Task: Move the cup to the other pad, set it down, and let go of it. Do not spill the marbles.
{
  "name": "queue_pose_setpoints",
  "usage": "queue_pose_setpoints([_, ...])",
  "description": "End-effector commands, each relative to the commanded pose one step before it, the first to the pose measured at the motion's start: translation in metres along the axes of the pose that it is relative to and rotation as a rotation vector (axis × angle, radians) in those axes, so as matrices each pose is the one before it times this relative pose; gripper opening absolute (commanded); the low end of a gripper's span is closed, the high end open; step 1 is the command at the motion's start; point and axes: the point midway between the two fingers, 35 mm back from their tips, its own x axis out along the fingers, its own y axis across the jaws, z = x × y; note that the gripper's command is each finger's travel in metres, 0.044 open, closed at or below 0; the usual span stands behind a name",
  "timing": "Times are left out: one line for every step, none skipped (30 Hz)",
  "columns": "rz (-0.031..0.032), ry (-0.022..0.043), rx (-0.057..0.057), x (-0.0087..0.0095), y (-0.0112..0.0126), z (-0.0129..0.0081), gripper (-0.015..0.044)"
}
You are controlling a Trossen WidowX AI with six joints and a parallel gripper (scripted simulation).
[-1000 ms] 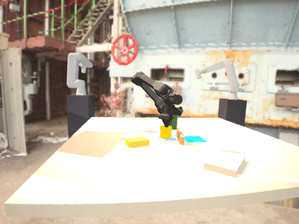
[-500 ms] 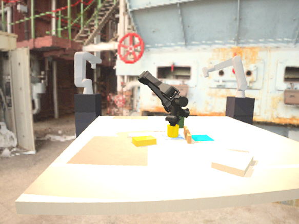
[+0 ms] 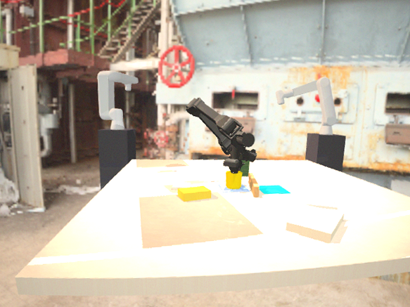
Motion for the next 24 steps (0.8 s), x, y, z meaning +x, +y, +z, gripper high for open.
queue_pose_setpoints([0.00046,-0.00009,0.0013,-0.00024,-0.00014,-0.00004,0.0047])
queue_pose_setpoints([0.00000,0.00000,0.0000,0.00000,0.00000,0.00000,0.0040])
queue_pose_setpoints([0.00000,0.00000,0.0000,0.00000,0.00000,0.00000,0.0033])
queue_pose_setpoints([0.00000,0.00000,0.0000,0.00000,0.00000,0.00000,0.0027])
queue_pose_setpoints([0.00000,0.00000,0.0000,0.00000,0.00000,0.00000,0.0020])
queue_pose_setpoints([0.00000,0.00000,0.0000,0.00000,0.00000,0.00000,0.0013])
queue_pose_setpoints([0.00000,0.00000,0.0000,0.00000,0.00000,0.00000,0.0000])
queue_pose_setpoints([0.00006,-0.00014,-0.0001,-0.00049,-0.00004,0.00008,0.0000])
queue_pose_setpoints([0.00012,-0.00027,-0.0001,-0.00099,-0.00008,0.00017,0.0000])
queue_pose_setpoints([0.00018,-0.00039,-0.0002,-0.00151,-0.00011,0.00025,0.0000])
queue_pose_setpoints([0.00022,-0.00047,-0.0003,-0.00195,-0.00012,0.00030,0.0000])
queue_pose_setpoints([0.00026,-0.00053,-0.0004,-0.00241,-0.00012,0.00033,0.0000])
queue_pose_setpoints([0.00029,-0.00056,-0.0004,-0.00285,-0.00009,0.00035,0.0000])
queue_pose_setpoints([0.00029,-0.00052,-0.0004,-0.00311,-0.00005,0.00033,0.0000])
queue_pose_setpoints([0.00026,-0.00044,-0.0004,-0.00317,-0.00001,0.00030,0.0000])
queue_pose_setpoints([0.00023,-0.00036,-0.0004,-0.00319,0.00002,0.00027,0.0000])
queue_pose_setpoints([0.00020,-0.00027,-0.0004,-0.00320,0.00003,0.00024,0.0000])
queue_pose_setpoints([0.00016,-0.00017,-0.0004,-0.00321,0.00004,0.00023,0.0000])
queue_pose_setpoints([0.00012,-0.00008,-0.0004,-0.00322,0.00004,0.00021,0.0000])
queue_pose_setpoints([0.00008,0.00001,-0.0004,-0.00323,0.00005,0.00019,0.0000])
queue_pose_setpoints([0.00004,0.00010,-0.0004,-0.00324,0.00006,0.00016,0.0000])
queue_pose_setpoints([-0.00001,0.00019,-0.0004,-0.00326,0.00007,0.00014,0.0000])
queue_pose_setpoints([-0.00005,0.00028,-0.0004,-0.00327,0.00009,0.00011,0.0000])
queue_pose_setpoints([-0.00010,0.00036,-0.0004,-0.00328,0.00012,0.00008,0.0000])
